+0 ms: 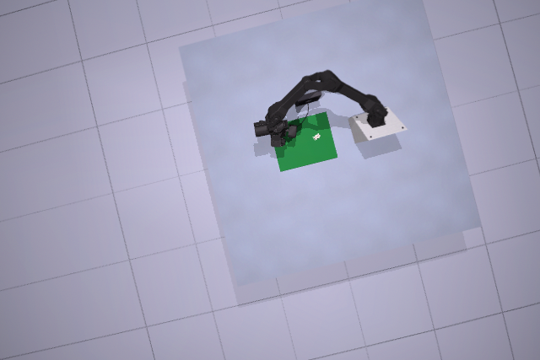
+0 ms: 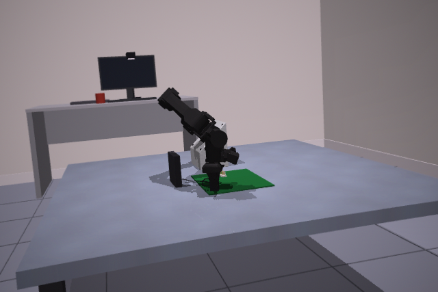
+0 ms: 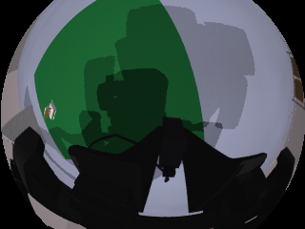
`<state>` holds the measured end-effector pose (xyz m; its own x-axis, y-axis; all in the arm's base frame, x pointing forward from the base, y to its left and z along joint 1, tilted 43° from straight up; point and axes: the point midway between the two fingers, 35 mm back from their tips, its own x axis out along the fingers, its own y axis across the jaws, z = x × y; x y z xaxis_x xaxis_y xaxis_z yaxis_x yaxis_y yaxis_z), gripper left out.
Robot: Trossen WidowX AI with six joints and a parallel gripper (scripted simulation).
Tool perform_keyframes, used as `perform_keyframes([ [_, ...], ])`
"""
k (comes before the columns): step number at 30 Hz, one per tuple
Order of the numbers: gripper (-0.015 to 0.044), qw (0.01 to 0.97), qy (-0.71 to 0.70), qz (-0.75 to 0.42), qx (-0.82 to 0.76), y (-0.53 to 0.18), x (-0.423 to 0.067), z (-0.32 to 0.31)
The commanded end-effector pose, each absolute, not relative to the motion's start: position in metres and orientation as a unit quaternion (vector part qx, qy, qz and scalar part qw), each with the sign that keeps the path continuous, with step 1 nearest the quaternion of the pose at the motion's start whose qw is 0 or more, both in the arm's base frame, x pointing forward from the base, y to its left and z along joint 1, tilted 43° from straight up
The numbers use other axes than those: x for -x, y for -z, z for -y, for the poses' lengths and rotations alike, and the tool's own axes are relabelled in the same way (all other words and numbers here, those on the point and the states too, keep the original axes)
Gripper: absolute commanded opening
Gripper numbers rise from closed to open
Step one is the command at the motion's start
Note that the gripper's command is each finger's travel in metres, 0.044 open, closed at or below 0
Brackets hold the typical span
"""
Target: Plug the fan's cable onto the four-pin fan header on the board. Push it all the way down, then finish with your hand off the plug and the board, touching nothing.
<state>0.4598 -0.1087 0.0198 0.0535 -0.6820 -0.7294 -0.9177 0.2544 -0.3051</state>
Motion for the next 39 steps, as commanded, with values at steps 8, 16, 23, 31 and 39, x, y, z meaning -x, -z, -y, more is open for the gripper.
perform_keyframes([
  [8, 0.0, 0.416, -0.143, -0.672, 0.596, -0.056, -0.457, 0.074],
  [16, 0.0, 0.47, -0.084, -0.682, 0.554, -0.039, -0.424, 0.054],
  [23, 0.0, 0.531, -0.005, -0.689, 0.494, -0.02, -0.374, 0.034],
  [31, 0.0, 0.591, 0.087, -0.684, 0.419, 0.001, -0.307, 0.023],
  [39, 0.0, 0.619, 0.139, -0.677, 0.374, 0.012, -0.267, 0.023],
])
